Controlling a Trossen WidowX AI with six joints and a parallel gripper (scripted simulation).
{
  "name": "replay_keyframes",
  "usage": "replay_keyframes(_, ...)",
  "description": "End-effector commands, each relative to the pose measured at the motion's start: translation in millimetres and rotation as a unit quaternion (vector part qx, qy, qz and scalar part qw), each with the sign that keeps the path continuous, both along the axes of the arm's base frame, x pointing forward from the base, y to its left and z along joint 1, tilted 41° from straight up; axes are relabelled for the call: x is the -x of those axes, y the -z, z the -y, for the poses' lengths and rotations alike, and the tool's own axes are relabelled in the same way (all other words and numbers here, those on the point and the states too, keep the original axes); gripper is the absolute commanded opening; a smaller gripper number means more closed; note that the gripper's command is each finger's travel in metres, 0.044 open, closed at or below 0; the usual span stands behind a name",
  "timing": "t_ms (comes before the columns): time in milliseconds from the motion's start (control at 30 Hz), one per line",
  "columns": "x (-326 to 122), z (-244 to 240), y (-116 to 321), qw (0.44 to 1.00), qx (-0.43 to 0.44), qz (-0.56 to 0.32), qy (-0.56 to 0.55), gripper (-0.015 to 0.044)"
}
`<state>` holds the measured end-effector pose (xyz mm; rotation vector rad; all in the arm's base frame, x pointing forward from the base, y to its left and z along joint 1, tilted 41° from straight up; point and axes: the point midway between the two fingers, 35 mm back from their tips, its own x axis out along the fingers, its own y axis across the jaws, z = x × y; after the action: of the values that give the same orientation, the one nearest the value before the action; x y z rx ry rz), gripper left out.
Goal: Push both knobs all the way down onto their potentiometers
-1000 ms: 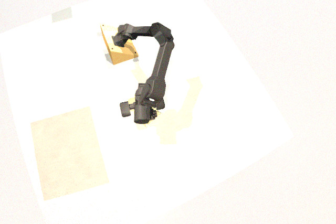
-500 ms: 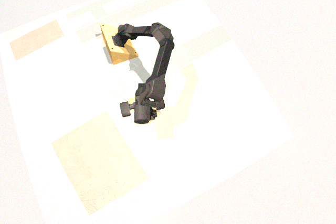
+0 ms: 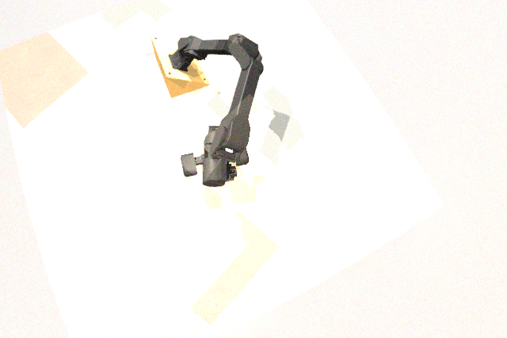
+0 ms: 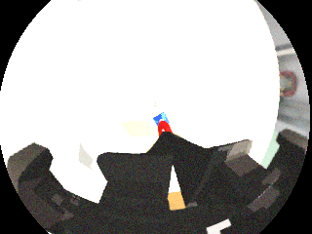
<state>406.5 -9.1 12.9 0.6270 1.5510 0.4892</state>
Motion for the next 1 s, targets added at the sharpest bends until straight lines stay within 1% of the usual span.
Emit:
replay_keyframes(0,-0.7,-2.5,1.2,1.0,-0.002,0.0,0.001,0.0)
replay_keyframes(967,-0.5,-8.8,8.4,1.0,-0.002,0.0,0.0,0.0)
